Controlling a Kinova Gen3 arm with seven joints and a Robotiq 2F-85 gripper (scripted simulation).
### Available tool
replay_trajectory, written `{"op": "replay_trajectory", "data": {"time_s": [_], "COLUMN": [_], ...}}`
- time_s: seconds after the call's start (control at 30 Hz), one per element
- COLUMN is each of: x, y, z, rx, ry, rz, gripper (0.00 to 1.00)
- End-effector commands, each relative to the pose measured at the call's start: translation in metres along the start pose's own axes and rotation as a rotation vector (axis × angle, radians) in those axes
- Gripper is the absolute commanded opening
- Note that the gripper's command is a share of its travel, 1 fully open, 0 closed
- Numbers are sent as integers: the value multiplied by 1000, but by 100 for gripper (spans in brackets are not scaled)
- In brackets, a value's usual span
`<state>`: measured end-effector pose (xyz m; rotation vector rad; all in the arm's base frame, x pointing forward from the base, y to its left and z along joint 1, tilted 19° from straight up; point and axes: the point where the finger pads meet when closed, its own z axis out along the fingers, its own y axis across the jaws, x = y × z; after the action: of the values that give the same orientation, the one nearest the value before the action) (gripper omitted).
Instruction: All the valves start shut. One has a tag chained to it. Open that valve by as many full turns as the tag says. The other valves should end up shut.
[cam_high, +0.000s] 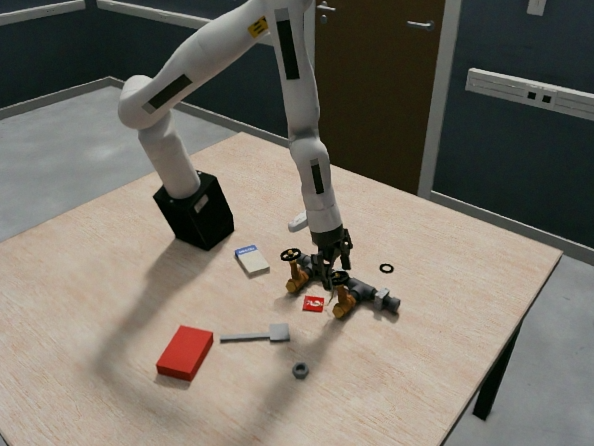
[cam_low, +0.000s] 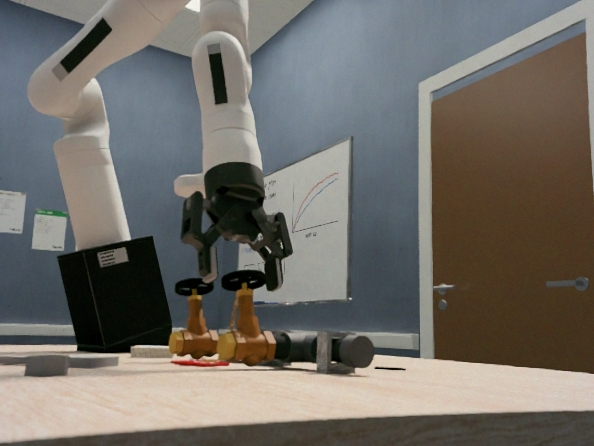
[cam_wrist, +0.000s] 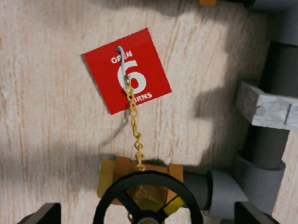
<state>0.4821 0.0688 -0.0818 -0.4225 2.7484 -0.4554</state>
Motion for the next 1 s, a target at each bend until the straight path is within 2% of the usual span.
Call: {"op": "replay_trajectory", "data": {"time_s": [0.0,0.37,0.43,0.77,0.97], "x": [-1,-1,-1,-1,-1], "y": [0,0,0,0,0], "z": [0,0,0,0,0], "rx": [6,4,4,3,2], "ry": [-4,-6,-6,-7,-7], "rz": [234,980,980,1443,1568], "gripper": [100,100,100,100,100]}}
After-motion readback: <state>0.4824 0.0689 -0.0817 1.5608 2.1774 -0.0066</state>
